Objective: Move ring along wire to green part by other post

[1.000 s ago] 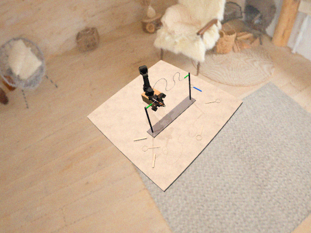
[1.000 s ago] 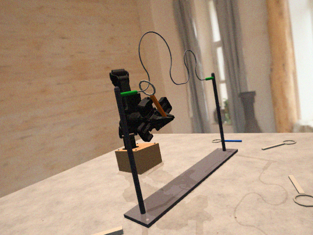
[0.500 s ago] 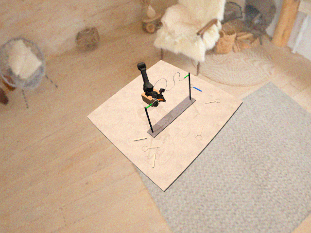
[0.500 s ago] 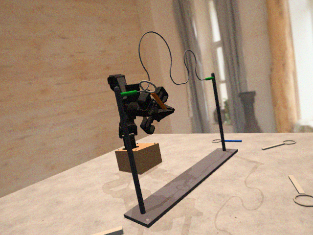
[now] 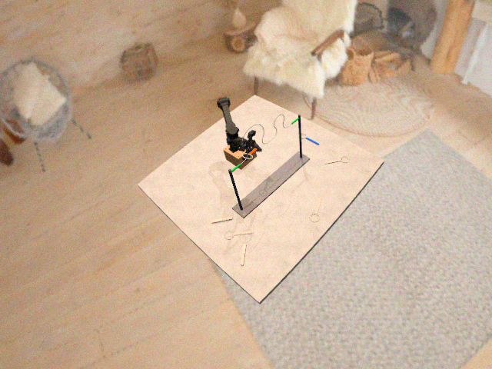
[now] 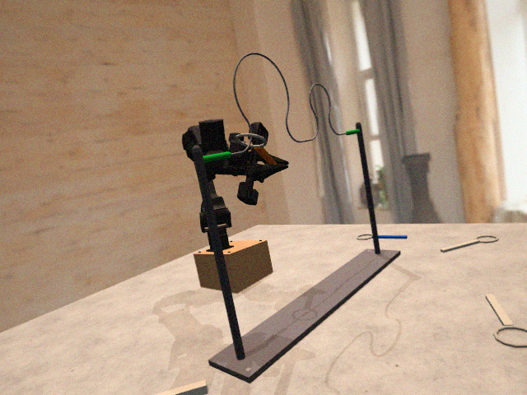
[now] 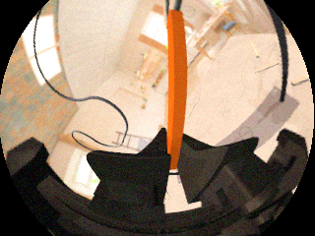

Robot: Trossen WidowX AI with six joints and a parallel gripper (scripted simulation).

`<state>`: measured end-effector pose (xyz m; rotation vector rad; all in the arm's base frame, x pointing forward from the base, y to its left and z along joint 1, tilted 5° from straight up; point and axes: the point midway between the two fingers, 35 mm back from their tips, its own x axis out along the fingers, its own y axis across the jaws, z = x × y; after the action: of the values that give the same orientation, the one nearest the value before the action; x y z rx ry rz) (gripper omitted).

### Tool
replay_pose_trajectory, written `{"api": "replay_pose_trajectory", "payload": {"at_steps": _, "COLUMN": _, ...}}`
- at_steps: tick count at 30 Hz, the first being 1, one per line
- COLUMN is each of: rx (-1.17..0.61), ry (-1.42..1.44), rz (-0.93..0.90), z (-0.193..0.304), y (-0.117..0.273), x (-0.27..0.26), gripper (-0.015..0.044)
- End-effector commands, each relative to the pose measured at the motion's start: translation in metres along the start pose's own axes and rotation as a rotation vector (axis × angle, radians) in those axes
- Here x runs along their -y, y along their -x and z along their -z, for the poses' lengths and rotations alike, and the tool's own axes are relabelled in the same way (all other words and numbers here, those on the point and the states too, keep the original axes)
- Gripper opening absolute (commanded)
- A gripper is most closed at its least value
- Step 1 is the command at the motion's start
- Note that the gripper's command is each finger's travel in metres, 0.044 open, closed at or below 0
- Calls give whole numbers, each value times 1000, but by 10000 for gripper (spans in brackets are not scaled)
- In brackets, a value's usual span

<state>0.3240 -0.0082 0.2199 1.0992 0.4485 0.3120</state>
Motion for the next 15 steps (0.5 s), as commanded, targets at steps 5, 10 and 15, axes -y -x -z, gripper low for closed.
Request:
{"api": "replay_pose_trajectory", "payload": {"at_steps": 5, "rx": -136, "ry": -186, "rz": -84, "z": -4, "y": 21, "x": -34, "gripper": -150}}
{"api": "replay_pose_trajectory", "payload": {"at_steps": 10, "rx": -143, "ry": -283, "rz": -129, "z": -8, "y": 23, "x": -50, "gripper": -150}}
{"api": "replay_pose_trajectory", "payload": {"at_steps": 15, "rx": -145, "ry": -361, "rz": -164, "z": -12, "y": 25, "x": -62, "gripper": -150}}
